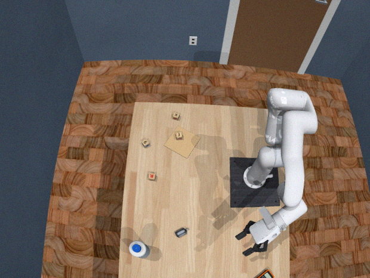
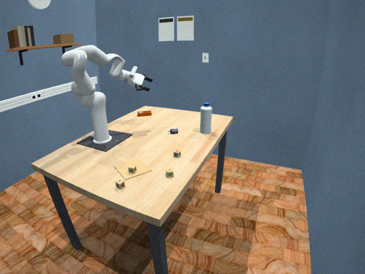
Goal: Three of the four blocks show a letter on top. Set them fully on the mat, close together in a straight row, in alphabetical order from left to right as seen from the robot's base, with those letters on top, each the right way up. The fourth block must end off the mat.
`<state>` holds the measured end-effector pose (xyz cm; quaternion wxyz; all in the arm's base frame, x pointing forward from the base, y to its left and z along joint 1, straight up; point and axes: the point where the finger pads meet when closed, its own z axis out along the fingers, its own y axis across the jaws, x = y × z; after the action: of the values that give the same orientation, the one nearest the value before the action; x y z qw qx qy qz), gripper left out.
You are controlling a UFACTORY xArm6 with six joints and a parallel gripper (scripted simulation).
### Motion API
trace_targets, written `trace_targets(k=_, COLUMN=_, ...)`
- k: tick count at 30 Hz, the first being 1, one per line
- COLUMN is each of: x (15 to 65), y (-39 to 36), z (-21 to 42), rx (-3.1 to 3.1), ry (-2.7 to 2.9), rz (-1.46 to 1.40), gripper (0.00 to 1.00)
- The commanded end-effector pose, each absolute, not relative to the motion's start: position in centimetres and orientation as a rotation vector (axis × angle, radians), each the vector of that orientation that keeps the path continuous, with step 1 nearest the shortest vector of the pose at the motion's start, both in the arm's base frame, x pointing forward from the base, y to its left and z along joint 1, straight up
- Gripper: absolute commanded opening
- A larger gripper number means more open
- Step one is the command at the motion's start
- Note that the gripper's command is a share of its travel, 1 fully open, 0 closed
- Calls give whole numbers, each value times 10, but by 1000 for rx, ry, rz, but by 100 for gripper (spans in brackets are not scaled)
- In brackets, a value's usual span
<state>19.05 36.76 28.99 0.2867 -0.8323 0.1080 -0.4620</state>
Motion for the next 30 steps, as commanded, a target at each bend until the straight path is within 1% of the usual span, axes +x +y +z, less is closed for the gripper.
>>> trace_targets(k=1, x=191, y=368, z=292, rx=-2220, ry=291, rz=-1234, gripper=100)
trace_targets(k=21, x=192, y=368, z=291, rx=-2226, ry=291, rz=-1237, gripper=100)
trace_targets(k=26, x=204, y=362, z=287, rx=-2276, ry=295, rz=-1264, gripper=100)
trace_targets(k=30, x=226, y=349, z=280, rx=-2372, ry=301, rz=-1306, gripper=100)
